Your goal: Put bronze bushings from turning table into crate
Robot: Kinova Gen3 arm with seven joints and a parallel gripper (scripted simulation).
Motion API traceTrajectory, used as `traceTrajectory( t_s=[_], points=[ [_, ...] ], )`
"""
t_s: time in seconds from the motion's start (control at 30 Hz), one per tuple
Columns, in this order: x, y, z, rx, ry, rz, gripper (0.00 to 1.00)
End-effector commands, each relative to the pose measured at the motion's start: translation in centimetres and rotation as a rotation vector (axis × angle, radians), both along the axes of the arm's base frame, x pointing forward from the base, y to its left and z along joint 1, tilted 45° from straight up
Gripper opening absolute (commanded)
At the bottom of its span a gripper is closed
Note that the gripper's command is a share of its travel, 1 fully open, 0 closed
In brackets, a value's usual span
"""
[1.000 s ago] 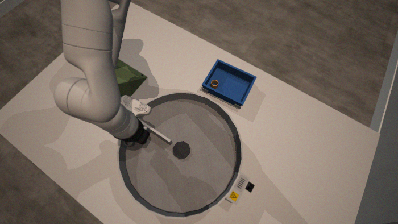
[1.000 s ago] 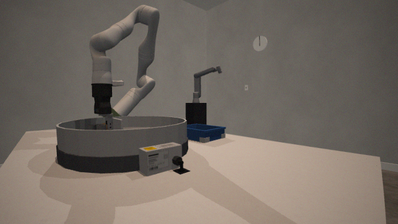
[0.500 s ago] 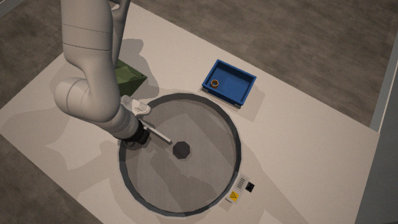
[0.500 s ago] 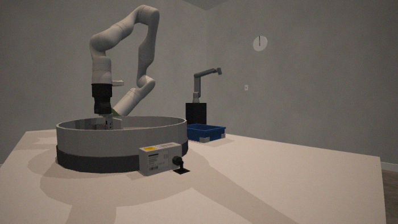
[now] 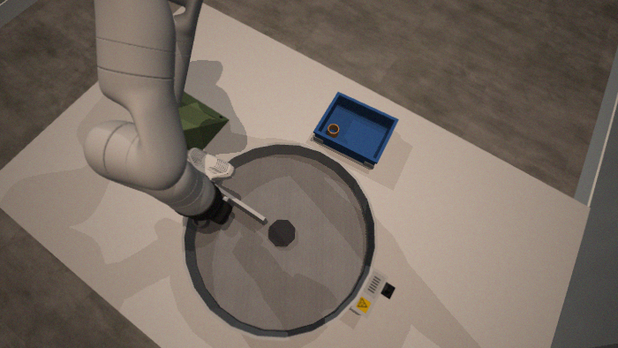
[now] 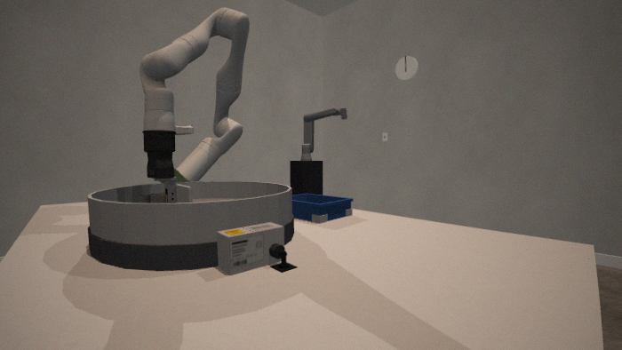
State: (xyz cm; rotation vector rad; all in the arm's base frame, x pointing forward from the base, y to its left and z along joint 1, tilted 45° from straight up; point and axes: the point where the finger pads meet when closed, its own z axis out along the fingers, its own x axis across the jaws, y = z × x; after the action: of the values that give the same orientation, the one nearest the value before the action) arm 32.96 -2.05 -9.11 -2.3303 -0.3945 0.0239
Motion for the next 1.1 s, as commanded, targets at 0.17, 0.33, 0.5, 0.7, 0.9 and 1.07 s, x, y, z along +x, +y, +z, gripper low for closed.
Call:
traceTrajectory(
  t_s=[0.17, 0.33, 0.5, 0.7, 0.9, 1.07],
  points=[
    [0.05, -0.08, 0.03, -0.001, -0.001, -0.001, 0.0],
    [0.05, -0.08, 0.03, -0.001, -0.001, -0.001, 0.0],
    [0.05, -0.08, 0.03, -0.001, -0.001, -0.001, 0.0],
    [0.15, -0.6, 0.56, -0.001, -0.001, -0.001, 0.0],
    [0.15, -0.6, 0.56, -0.001, -0.001, -0.001, 0.0],
    [0.15, -0.6, 0.56, -0.001, -0.001, -0.001, 0.0]
  ],
)
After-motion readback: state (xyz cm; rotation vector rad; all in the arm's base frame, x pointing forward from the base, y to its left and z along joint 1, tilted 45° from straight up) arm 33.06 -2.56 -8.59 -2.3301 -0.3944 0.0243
